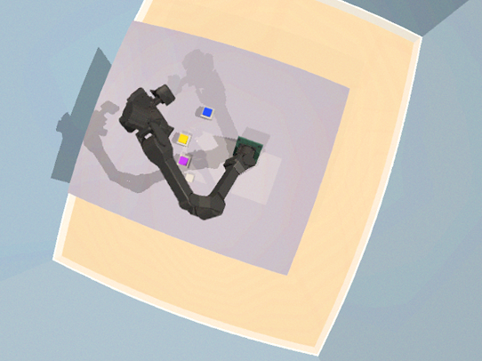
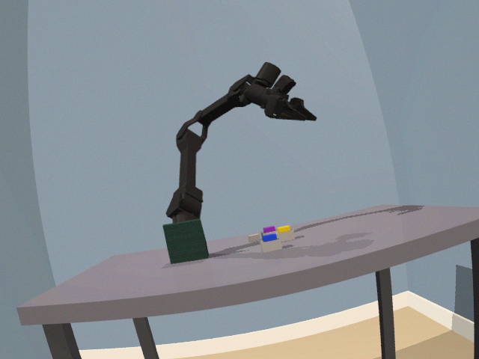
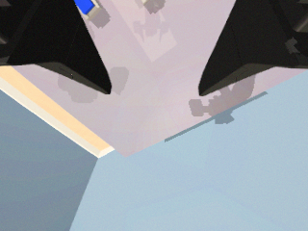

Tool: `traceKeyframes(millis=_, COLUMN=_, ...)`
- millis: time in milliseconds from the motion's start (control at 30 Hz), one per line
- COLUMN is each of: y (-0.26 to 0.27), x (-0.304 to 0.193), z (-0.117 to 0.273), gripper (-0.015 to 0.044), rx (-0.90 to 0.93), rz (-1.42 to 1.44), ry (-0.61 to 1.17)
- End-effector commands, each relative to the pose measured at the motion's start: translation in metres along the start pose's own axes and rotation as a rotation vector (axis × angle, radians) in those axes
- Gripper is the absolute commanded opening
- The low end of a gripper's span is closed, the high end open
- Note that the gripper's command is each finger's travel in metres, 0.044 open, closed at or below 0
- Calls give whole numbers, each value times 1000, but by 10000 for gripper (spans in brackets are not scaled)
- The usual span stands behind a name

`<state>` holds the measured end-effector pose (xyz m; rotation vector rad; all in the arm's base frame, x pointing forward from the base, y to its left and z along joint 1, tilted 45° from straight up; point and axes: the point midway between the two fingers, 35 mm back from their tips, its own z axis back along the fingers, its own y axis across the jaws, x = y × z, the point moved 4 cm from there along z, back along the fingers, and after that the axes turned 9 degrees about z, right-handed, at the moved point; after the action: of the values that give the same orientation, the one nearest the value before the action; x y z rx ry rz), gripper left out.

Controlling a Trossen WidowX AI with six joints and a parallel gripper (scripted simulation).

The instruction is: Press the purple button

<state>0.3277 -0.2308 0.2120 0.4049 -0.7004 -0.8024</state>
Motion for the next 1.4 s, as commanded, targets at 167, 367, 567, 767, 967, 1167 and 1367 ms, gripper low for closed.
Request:
traceKeyframes(millis=167, y=41, x=-124, z=-6, gripper=400, rx=141, rz=337, ry=498)
traceKeyframes(millis=367, y=61, x=-190, z=13, gripper=400, rx=288, rz=507, ry=766)
traceKeyframes(millis=567, y=68, x=-216, z=26, gripper=400, rx=365, rz=570, ry=876)
traceKeyframes(millis=767, y=68, x=-216, z=26, gripper=400, rx=365, rz=570, ry=876)
traceKeyframes(millis=967, y=71, x=-250, z=-1, gripper=269, rx=364, rz=571, ry=874)
traceKeyframes(millis=1167, y=73, x=-265, z=-10, gripper=111, rx=368, rz=570, ry=874)
traceKeyframes(millis=1367, y=73, x=-265, z=-10, gripper=20, rx=368, rz=570, ry=874)
